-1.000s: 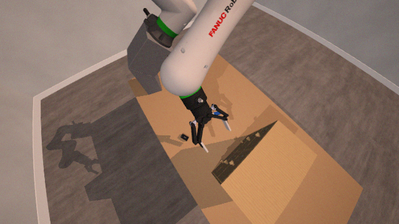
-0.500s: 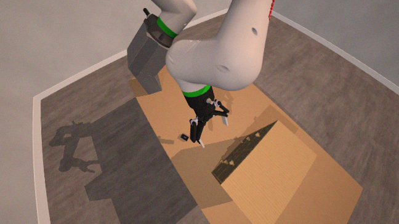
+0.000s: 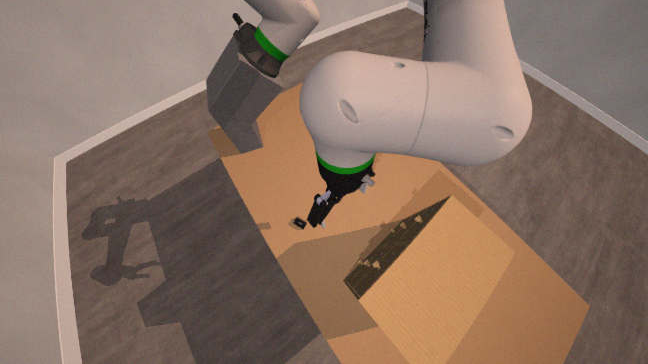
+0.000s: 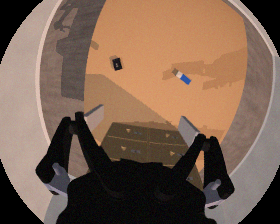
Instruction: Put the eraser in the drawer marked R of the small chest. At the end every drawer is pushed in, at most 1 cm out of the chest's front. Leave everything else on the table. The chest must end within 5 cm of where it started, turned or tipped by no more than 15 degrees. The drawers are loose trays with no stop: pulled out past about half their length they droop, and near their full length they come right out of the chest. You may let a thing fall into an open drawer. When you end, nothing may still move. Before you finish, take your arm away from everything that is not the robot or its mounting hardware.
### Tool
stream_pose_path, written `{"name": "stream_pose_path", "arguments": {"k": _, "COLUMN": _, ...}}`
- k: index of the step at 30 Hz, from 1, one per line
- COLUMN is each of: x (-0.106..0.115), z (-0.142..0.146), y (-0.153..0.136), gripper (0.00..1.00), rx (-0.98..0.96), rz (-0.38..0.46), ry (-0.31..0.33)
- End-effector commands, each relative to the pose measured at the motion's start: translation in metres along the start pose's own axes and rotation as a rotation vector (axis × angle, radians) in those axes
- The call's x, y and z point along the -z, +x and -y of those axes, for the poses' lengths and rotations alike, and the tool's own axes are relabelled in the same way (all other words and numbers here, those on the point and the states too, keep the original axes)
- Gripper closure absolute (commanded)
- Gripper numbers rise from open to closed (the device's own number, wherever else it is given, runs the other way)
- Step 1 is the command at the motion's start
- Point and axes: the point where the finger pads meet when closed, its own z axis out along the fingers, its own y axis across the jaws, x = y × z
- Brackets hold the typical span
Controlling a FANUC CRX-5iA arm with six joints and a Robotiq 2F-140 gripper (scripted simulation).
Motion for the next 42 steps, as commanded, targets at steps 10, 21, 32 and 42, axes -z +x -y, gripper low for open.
{"name": "stream_pose_path", "arguments": {"k": 10, "x": 0.0075, "z": -0.0015, "y": 0.0070, "gripper": 0.00, "rx": -0.002, "rz": -0.112, "ry": -0.008}}
{"name": "stream_pose_path", "arguments": {"k": 21, "x": 0.0076, "z": -0.0015, "y": 0.0070, "gripper": 0.00, "rx": -0.002, "rz": -0.112, "ry": -0.008}}
{"name": "stream_pose_path", "arguments": {"k": 32, "x": 0.0076, "z": -0.0015, "y": 0.0070, "gripper": 0.00, "rx": -0.002, "rz": -0.112, "ry": -0.008}}
{"name": "stream_pose_path", "arguments": {"k": 42, "x": 0.0076, "z": -0.0044, "y": 0.0070, "gripper": 0.00, "rx": -0.002, "rz": -0.112, "ry": -0.008}}
